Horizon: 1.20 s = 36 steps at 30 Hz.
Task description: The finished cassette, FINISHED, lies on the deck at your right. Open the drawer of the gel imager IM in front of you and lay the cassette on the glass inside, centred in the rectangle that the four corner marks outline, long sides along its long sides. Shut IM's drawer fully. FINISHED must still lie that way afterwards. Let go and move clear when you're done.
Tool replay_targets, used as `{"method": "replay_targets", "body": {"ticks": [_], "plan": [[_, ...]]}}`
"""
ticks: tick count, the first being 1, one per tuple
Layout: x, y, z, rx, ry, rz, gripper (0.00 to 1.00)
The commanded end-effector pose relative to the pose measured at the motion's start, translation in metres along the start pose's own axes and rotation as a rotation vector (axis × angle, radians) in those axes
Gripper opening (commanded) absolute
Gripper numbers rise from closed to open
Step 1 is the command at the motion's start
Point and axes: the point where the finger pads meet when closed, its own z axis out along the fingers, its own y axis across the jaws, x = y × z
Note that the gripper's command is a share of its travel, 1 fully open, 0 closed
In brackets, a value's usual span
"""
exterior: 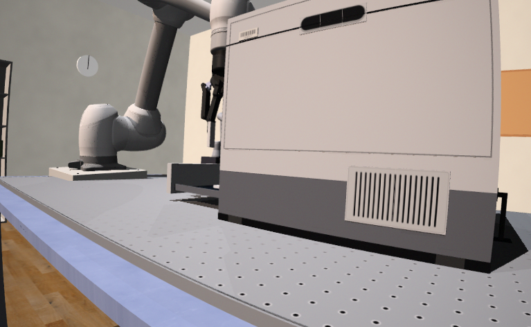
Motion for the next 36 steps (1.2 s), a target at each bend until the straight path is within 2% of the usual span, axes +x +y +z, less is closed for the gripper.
{"method": "replay_targets", "body": {"ticks": [1,3,18,20,36], "plan": [[0.0008,-0.0027,0.0022,0.012,0.006,-0.119,0.46],[0.0008,-0.0027,0.0022,0.012,0.006,-0.119,0.46],[0.0008,-0.0027,0.0022,0.057,0.050,-0.615,0.46],[0.0008,-0.0027,0.0022,0.057,0.050,-0.615,0.46],[0.0008,-0.0027,0.0022,0.101,0.094,-1.111,0.46]]}}
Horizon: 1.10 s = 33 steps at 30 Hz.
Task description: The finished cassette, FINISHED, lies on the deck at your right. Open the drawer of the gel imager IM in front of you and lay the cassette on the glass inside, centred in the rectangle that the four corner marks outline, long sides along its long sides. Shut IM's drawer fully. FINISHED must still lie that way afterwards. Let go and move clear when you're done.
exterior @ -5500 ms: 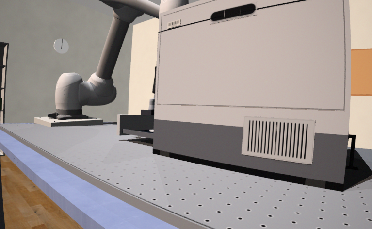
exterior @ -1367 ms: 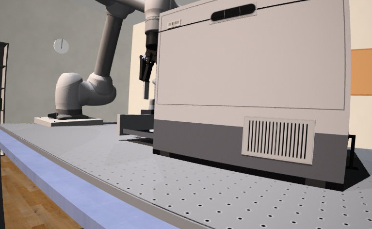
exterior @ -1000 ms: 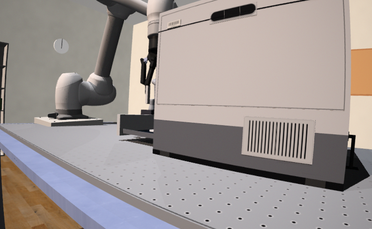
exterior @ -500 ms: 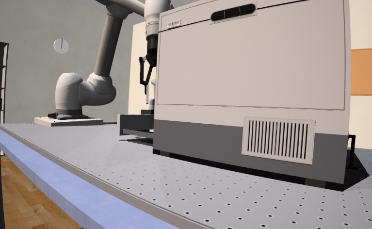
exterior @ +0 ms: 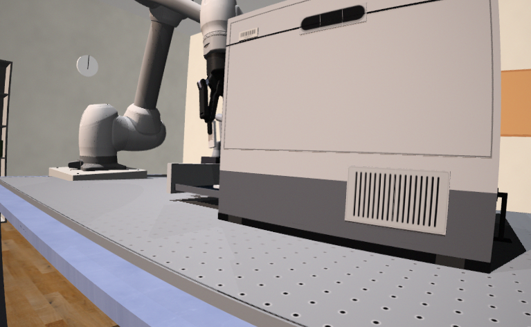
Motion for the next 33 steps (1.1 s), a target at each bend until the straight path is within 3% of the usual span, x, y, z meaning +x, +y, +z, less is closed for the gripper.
{"method": "replay_targets", "body": {"ticks": [1,6,33], "plan": [[0.000,0.000,0.000,0.014,0.003,-0.060,0.46],[0.000,0.000,0.000,0.027,0.017,-0.204,0.46],[-0.004,0.000,0.028,0.027,0.017,-0.204,0.46]]}}
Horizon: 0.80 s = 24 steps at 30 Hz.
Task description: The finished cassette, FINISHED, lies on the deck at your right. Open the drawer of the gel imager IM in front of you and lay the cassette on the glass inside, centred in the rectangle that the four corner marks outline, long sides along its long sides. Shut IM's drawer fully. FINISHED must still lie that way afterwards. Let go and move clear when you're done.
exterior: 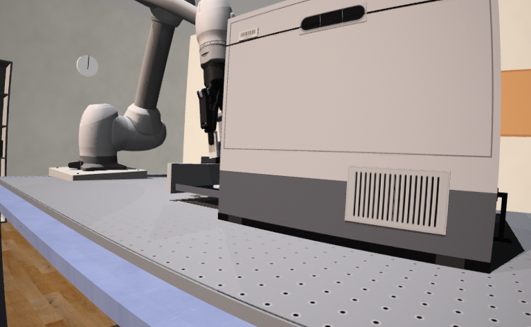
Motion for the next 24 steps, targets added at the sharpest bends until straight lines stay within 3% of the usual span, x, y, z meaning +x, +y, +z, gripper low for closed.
{"method": "replay_targets", "body": {"ticks": [1,24], "plan": [[0.000,0.000,0.002,0.000,0.000,0.000,0.46],[-0.004,0.000,0.024,0.000,0.000,0.000,0.46]]}}
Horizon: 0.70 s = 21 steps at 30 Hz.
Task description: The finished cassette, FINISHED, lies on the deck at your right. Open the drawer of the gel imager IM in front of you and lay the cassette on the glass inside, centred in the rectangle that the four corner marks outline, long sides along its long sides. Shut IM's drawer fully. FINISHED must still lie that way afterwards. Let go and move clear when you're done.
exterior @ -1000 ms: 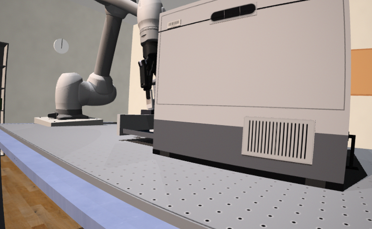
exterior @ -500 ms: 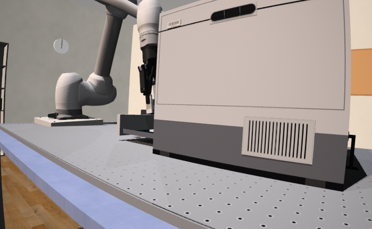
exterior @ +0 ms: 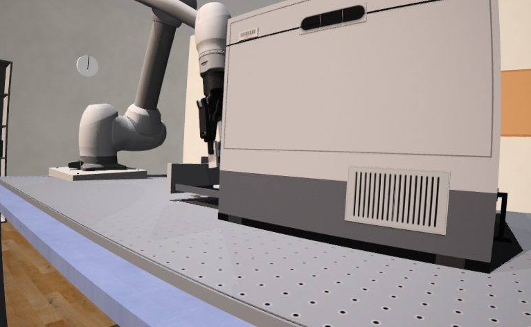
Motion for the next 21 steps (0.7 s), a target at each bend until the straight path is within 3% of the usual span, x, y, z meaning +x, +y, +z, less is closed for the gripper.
{"method": "replay_targets", "body": {"ticks": [1,21], "plan": [[0.000,0.000,0.000,0.000,0.000,0.000,0.46],[-0.004,0.000,0.021,0.000,0.000,0.000,0.46]]}}
